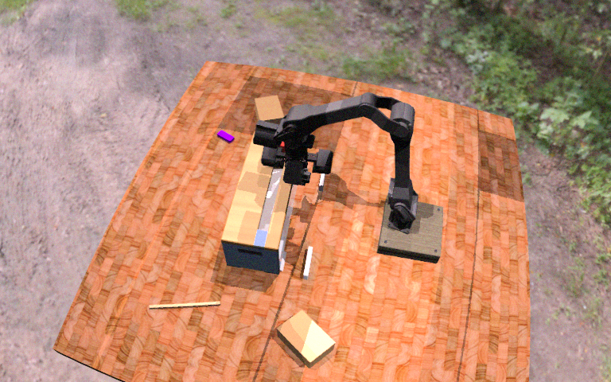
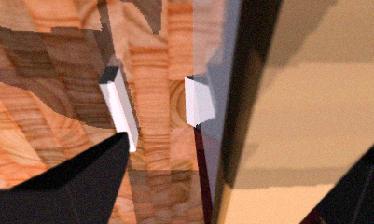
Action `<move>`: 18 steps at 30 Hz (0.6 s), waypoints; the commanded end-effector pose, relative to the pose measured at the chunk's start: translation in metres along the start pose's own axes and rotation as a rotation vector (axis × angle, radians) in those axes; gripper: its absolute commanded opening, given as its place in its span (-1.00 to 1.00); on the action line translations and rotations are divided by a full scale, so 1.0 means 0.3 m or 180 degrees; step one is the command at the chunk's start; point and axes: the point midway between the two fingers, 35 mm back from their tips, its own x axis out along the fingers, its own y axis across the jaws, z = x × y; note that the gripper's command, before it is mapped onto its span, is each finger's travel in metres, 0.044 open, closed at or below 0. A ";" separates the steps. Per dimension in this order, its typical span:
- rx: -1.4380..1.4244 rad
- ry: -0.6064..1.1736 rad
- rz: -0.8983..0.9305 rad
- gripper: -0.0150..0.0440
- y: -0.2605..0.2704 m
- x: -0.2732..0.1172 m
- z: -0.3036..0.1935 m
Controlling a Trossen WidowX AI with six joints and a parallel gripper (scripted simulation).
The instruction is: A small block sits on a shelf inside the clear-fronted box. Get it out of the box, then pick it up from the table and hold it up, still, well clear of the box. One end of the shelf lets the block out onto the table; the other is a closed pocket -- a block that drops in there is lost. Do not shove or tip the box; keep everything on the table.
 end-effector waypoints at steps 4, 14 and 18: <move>0.0003 0.0005 -0.0010 0.86 -0.003 0.010 -0.029; 0.0002 0.0008 -0.0008 0.86 -0.006 -0.016 -0.075; -0.0002 0.0008 -0.0003 0.86 -0.006 -0.135 -0.102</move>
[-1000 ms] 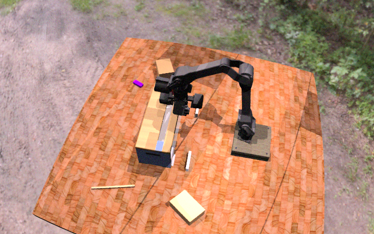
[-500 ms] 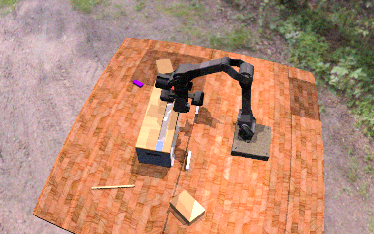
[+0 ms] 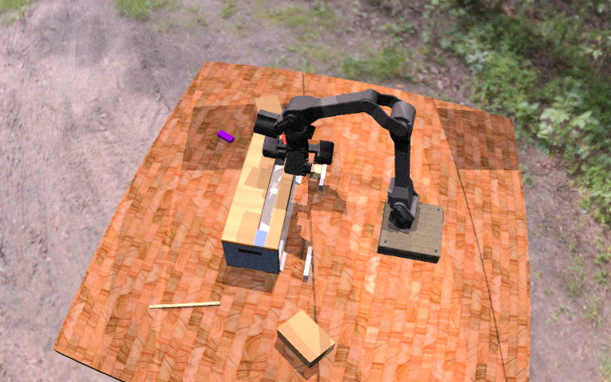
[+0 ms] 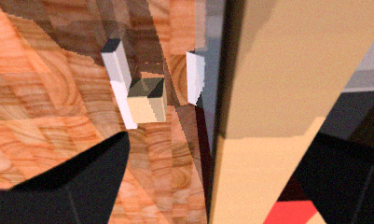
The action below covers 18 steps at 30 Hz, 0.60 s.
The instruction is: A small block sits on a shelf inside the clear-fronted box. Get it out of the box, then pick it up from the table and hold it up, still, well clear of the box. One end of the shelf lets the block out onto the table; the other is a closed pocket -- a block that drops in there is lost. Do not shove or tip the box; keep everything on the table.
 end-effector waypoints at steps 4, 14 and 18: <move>0.0005 0.0005 -0.0046 0.86 0.002 -0.156 -0.039; 0.0716 -0.0223 -0.0095 0.47 0.012 -0.126 -0.093; 0.1620 -0.0330 -0.0096 0.47 0.022 -0.123 -0.103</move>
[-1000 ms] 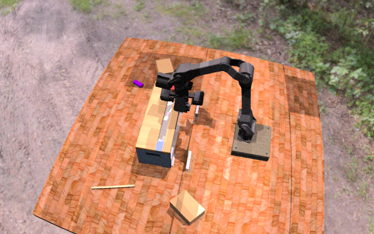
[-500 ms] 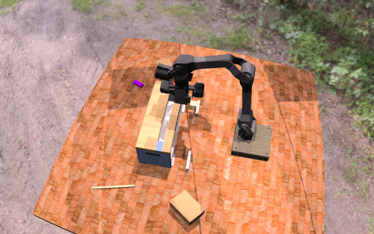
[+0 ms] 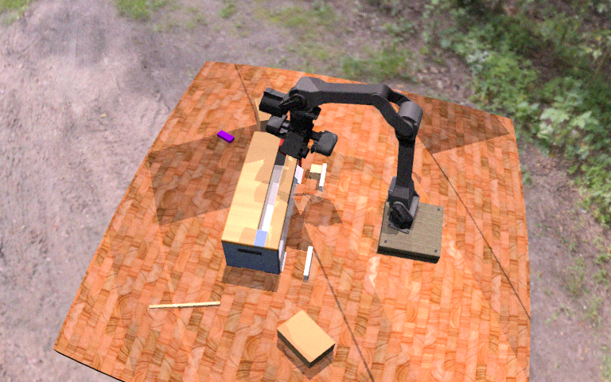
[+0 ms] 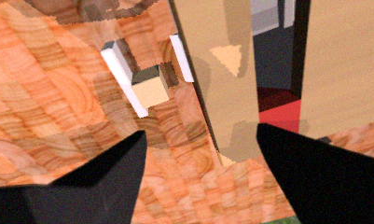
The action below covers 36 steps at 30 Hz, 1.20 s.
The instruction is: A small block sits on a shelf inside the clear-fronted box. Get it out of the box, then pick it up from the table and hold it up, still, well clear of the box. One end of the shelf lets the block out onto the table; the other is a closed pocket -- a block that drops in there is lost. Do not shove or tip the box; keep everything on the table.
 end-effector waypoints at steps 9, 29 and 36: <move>0.3719 -0.0461 0.0059 0.47 0.023 0.006 -0.062; 0.7588 -0.0899 0.0683 0.47 0.051 0.006 -0.115; 0.8693 -0.0985 0.1012 0.47 0.059 0.004 -0.130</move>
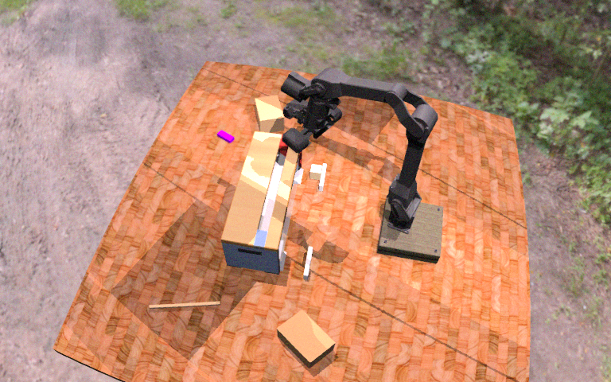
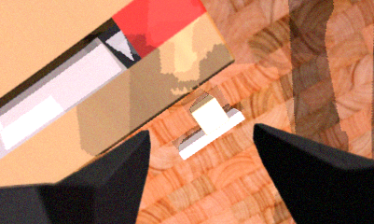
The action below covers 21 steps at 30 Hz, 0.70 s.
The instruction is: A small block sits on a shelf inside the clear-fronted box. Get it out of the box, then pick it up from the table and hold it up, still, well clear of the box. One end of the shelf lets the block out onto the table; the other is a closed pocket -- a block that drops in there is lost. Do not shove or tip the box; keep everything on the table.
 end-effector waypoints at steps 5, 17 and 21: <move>0.3626 0.0026 0.0474 0.47 -0.049 -0.021 -0.006; 0.5541 0.0243 0.0721 0.47 -0.074 -0.032 -0.012; 0.6166 0.0343 0.0784 0.47 -0.081 -0.036 -0.013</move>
